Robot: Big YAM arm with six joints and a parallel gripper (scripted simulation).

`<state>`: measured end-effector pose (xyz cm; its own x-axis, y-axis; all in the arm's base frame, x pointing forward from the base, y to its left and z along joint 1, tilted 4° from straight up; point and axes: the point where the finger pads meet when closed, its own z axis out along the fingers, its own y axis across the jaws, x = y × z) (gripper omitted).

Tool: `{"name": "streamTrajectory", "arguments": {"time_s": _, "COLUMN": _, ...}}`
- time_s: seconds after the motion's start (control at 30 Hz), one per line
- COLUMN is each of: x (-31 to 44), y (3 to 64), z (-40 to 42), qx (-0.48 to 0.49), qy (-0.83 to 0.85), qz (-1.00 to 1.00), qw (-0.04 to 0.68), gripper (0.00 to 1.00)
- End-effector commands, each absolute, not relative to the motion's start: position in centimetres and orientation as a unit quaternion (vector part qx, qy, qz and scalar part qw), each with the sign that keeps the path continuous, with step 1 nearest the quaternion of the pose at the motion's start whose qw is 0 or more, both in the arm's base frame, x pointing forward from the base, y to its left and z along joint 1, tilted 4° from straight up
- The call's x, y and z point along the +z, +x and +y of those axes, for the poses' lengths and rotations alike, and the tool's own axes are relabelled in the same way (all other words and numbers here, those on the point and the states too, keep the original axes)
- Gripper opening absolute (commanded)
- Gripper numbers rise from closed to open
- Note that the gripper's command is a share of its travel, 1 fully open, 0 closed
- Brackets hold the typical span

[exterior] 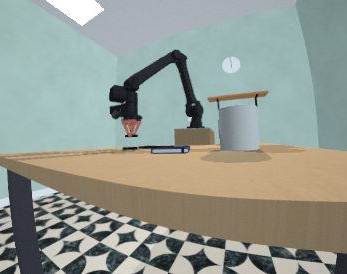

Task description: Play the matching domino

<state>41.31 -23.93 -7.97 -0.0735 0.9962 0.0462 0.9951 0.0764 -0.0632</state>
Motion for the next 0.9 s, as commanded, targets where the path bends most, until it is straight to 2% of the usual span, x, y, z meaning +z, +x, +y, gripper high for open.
{"name": "streamTrajectory", "arguments": {"time_s": 0.0, "x": -7.8, "y": 42.3, "z": -24.1, "qx": 0.008, "qy": -0.679, "qz": -0.733, "qw": 0.026, "gripper": 0.22}}
{"name": "streamTrajectory", "arguments": {"time_s": 0.33, "x": -11.3, "y": 42.1, "z": -23.9, "qx": 0.008, "qy": -0.679, "qz": -0.733, "qw": 0.027, "gripper": 0.22}}
{"name": "streamTrajectory", "arguments": {"time_s": 0.87, "x": -12.6, "y": 41.8, "z": -23.8, "qx": 0.008, "qy": -0.679, "qz": -0.733, "qw": 0.028, "gripper": 0.22}}
